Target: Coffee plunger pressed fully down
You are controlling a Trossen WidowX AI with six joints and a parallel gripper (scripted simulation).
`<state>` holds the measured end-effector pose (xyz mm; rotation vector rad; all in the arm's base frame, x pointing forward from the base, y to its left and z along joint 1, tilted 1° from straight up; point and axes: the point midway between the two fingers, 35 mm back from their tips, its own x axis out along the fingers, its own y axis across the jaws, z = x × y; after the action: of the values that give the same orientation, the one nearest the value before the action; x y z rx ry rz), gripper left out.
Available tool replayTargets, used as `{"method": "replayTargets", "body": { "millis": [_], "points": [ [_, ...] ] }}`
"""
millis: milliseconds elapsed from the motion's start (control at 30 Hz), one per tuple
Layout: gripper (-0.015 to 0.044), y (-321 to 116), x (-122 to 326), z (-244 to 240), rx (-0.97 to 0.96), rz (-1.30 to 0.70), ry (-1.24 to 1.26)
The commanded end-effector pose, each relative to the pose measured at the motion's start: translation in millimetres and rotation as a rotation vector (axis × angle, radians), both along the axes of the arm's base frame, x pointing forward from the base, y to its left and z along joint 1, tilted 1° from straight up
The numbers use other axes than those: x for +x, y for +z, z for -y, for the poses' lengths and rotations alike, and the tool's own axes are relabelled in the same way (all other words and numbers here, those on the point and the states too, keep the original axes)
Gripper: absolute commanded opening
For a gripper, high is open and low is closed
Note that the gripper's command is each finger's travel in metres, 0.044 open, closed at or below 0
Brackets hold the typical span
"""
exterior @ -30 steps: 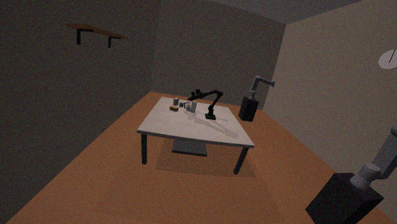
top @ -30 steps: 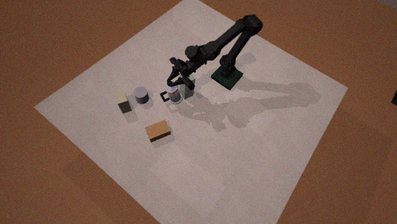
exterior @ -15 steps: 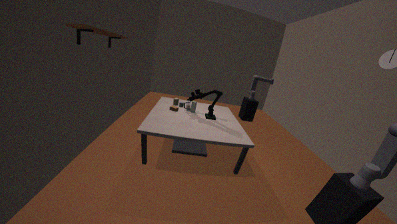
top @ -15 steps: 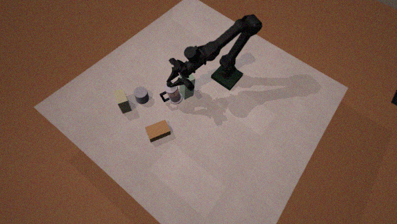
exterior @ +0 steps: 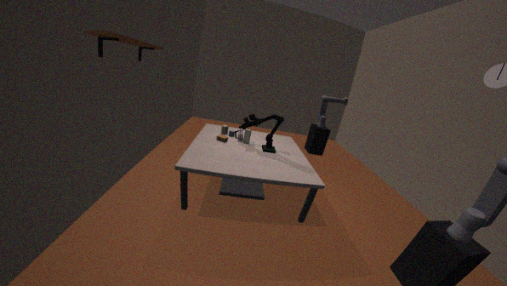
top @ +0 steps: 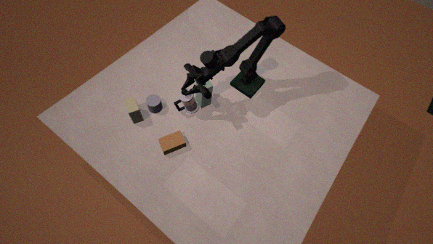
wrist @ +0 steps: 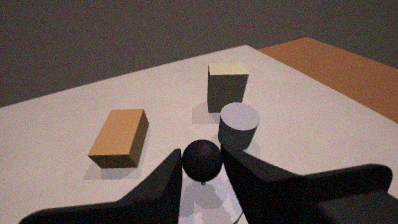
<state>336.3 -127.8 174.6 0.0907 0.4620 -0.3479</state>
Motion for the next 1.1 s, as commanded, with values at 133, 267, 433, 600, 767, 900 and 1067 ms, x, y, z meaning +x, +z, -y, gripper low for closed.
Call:
{"method": "replayTargets", "body": {
  "millis": [133,267,433,600,767,900,1067],
  "points": [
    [0.0120,0,0,0,0.000,0.000,0.000],
    [0.0173,0,0,0,0.000,0.000,0.000],
    [0.0304,0,0,0,0.000,0.000,0.000],
    [0.0435,0,0,0,0.000,0.000,0.000],
    [0.0440,7,-2,0,0.001,-0.001,0.000],
    [0.0440,44,-16,-5,0.005,-0.007,-0.002],
    [0.0440,78,-37,-12,0.010,-0.013,-0.004]
  ]
}}
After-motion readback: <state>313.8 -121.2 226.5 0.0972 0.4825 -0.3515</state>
